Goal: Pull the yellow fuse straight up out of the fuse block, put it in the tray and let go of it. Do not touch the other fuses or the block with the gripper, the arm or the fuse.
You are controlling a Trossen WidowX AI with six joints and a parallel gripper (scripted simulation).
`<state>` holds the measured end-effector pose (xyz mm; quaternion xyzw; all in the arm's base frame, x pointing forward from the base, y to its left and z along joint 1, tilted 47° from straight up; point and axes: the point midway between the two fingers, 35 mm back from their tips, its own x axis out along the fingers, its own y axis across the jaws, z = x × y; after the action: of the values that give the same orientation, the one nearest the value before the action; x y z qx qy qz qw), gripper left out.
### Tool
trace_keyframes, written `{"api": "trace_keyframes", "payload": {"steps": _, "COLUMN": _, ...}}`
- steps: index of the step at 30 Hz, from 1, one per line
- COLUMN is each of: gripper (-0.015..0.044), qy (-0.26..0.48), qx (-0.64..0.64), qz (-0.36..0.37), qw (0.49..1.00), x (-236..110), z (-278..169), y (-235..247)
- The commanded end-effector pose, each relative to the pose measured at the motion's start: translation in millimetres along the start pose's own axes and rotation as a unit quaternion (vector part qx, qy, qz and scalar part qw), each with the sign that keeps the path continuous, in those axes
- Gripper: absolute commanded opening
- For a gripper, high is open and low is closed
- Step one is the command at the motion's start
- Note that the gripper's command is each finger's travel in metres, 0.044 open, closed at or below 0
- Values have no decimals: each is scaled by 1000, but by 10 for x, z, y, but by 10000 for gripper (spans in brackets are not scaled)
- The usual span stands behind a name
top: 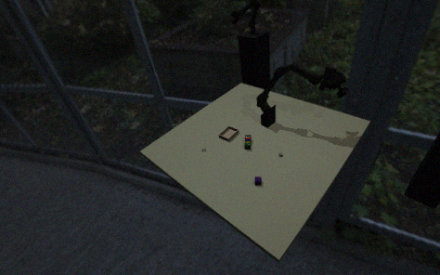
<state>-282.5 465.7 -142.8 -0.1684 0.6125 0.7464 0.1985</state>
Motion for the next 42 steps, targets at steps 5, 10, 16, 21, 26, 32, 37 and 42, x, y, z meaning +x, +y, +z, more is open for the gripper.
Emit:
{"api": "trace_keyframes", "payload": {"steps": 5, "gripper": 206, "qy": -31, "qx": 45, "qz": -37, "qw": 998, "x": -267, "z": 135, "y": -234}}
{"api": "trace_keyframes", "payload": {"steps": 10, "gripper": 75, "qy": -98, "qx": 151, "qz": -117, "qw": 977, "x": -936, "z": 324, "y": -771}}
{"api": "trace_keyframes", "payload": {"steps": 16, "gripper": 73, "qy": -176, "qx": 284, "qz": -208, "qw": 919, "x": -1840, "z": 308, "y": -1397}}
{"api": "trace_keyframes", "payload": {"steps": 21, "gripper": 73, "qy": -232, "qx": 394, "qz": -275, "qw": 846, "x": -2616, "z": 84, "y": -1843}}
{"api": "trace_keyframes", "payload": {"steps": 26, "gripper": 73, "qy": -279, "qx": 502, "qz": -337, "qw": 746, "x": -3386, "z": -320, "y": -2177}}
{"api": "trace_keyframes", "payload": {"steps": 32, "gripper": 73, "qy": -316, "qx": 612, "qz": -398, "qw": 606, "x": -4219, "z": -1006, "y": -2403}}
{"api": "trace_keyframes", "payload": {"steps": 37, "gripper": 73, "qy": -326, "qx": 683, "qz": -442, "qw": 481, "x": -4801, "z": -1698, "y": -2434}}
{"api": "trace_keyframes", "payload": {"steps": 42, "gripper": 73, "qy": -326, "qx": 739, "qz": -476, "qw": 347, "x": -5289, "z": -2450, "y": -2307}}
